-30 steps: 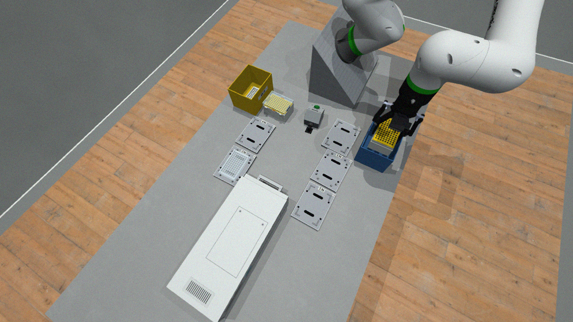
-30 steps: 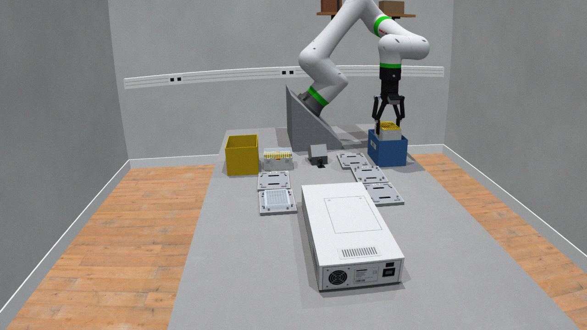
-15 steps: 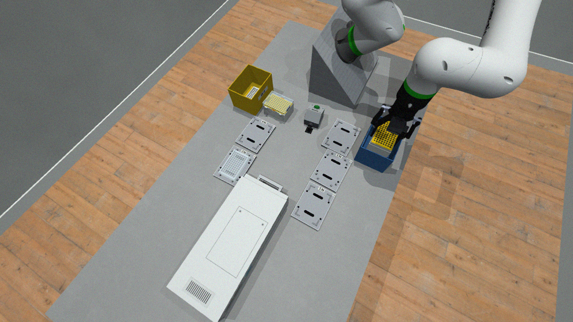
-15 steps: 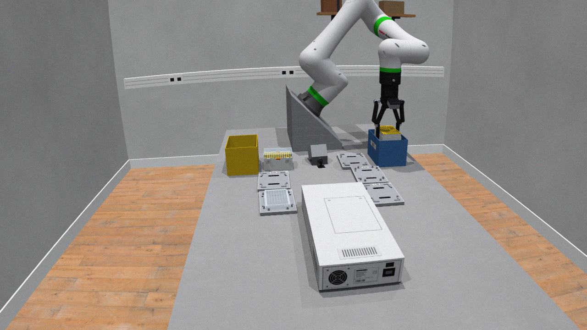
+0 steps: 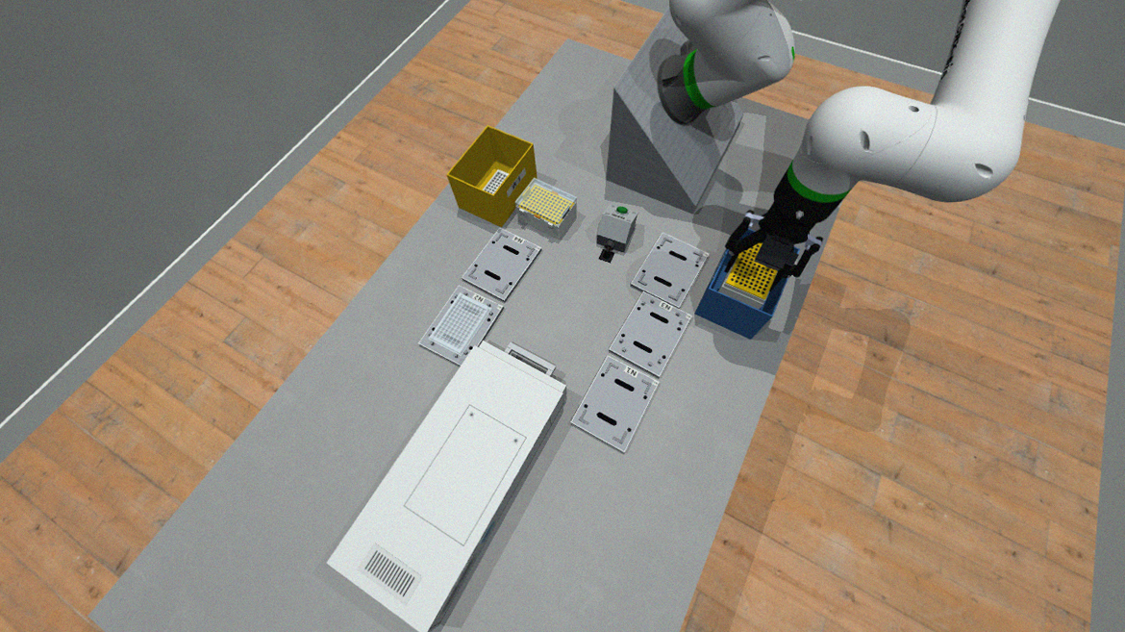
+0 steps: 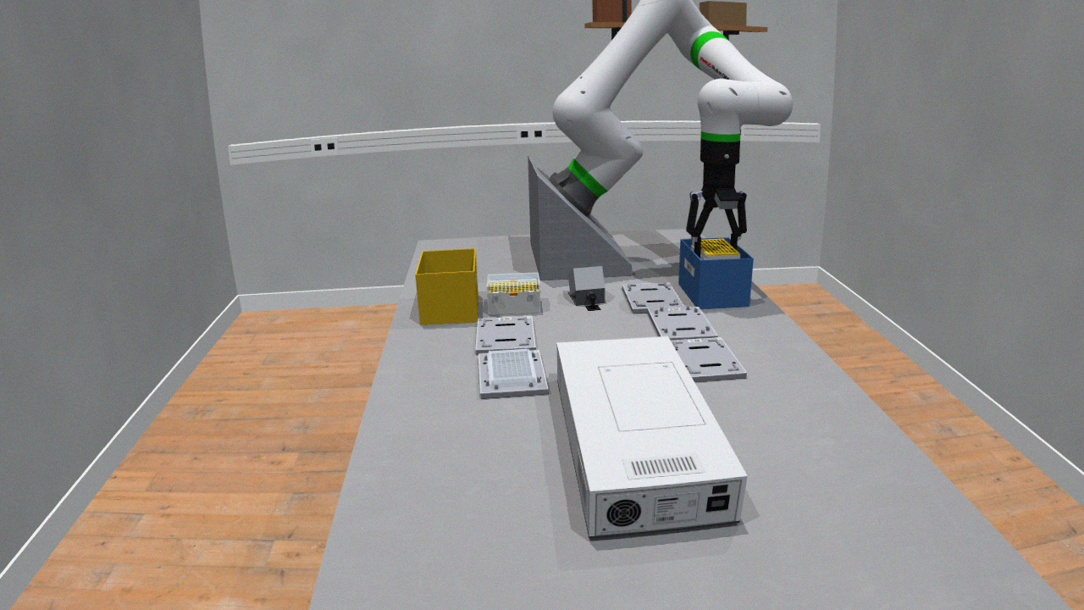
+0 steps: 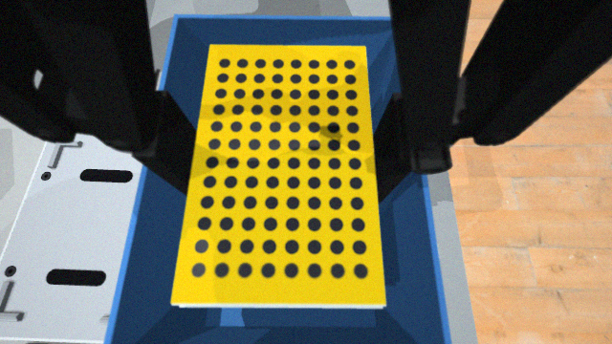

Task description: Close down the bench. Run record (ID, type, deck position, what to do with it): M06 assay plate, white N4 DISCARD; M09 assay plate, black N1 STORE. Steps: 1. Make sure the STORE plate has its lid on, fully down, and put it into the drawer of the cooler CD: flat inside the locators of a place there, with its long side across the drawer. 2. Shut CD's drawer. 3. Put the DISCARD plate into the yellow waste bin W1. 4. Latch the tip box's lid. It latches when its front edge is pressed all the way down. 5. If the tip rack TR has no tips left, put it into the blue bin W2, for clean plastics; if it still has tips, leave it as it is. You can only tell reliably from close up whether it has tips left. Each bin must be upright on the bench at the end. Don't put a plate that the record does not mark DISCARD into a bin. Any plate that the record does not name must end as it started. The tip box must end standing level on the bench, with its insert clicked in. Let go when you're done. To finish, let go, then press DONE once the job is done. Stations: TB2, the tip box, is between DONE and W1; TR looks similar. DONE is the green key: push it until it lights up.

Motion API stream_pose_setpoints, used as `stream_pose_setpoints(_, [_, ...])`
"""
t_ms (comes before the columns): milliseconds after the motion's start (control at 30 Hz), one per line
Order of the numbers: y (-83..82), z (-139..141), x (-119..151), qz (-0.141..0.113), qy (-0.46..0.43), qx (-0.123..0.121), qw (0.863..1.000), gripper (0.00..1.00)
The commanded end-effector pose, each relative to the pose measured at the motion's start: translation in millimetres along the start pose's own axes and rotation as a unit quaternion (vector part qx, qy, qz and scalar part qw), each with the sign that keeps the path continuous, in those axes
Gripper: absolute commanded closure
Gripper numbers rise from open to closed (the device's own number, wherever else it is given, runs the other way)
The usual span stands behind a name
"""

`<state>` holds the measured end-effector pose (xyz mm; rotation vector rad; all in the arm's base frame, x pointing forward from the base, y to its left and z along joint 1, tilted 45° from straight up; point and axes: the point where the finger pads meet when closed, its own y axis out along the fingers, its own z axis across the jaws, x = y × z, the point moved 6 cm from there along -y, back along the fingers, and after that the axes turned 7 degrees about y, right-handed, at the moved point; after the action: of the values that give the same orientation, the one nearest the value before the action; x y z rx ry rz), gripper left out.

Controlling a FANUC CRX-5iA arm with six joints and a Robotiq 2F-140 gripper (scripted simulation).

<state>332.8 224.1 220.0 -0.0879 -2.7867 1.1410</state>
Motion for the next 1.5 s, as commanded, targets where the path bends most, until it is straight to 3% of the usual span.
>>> stream_pose_setpoints(0, [3.0, -0.1, -0.4, 0.001, 0.0, 0.0, 1.0, 0.9])
stream_pose_setpoints(200, [9.7, -0.1, -0.5, 0.001, 0.0, 0.0, 1.0, 0.9])
stream_pose_setpoints(933, [9.8, -0.1, -0.5, 0.001, 0.0, 0.0, 1.0, 0.9])
stream_pose_setpoints(967, [9.8, -0.1, -0.5, 0.001, 0.0, 0.0, 1.0, 0.3])
stream_pose_setpoints(1467, [9.8, -0.1, -0.5, 0.001, 0.0, 0.0, 1.0, 0.3])
